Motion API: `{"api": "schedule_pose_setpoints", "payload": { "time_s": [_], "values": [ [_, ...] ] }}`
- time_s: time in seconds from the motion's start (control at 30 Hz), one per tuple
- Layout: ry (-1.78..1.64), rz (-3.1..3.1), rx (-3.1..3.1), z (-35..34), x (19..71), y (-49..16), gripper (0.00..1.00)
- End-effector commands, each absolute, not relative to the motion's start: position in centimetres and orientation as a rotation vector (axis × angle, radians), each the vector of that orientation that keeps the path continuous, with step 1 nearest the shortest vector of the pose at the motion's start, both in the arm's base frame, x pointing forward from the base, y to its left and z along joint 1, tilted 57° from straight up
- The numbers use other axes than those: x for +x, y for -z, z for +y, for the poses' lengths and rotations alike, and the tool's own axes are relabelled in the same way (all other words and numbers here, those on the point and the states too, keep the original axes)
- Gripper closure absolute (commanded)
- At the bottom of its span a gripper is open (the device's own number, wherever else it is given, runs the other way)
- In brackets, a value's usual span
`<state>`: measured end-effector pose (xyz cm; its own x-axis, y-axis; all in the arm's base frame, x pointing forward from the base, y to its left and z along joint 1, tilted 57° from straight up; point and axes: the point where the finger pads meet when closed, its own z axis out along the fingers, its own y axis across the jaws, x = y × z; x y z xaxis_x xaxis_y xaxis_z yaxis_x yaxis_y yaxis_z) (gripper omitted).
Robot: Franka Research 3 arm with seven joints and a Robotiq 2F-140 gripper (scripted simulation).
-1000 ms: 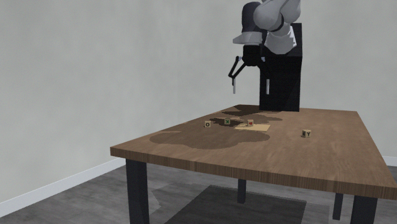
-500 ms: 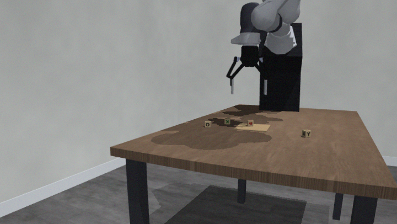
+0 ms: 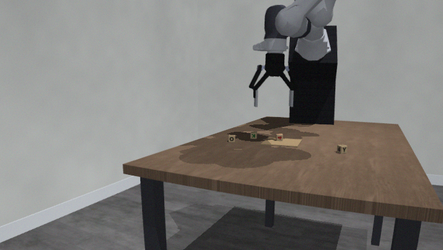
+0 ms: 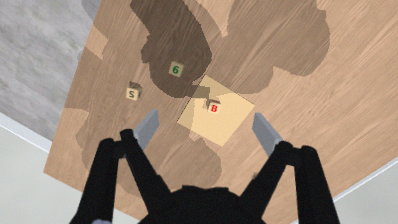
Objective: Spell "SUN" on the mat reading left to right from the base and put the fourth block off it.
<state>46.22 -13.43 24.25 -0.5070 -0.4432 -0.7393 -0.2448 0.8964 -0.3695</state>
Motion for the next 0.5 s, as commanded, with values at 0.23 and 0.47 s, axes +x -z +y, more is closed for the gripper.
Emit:
{"api": "schedule_pose_setpoints", "payload": {
  "time_s": [0.23, 0.47],
  "values": [
    [0.384, 2.069, -0.742, -14.1, 46.6, -23.6, 0.0],
    [0.426, 2.047, -0.824, -14.7, 46.7, -23.3, 0.0]
  ]
}}
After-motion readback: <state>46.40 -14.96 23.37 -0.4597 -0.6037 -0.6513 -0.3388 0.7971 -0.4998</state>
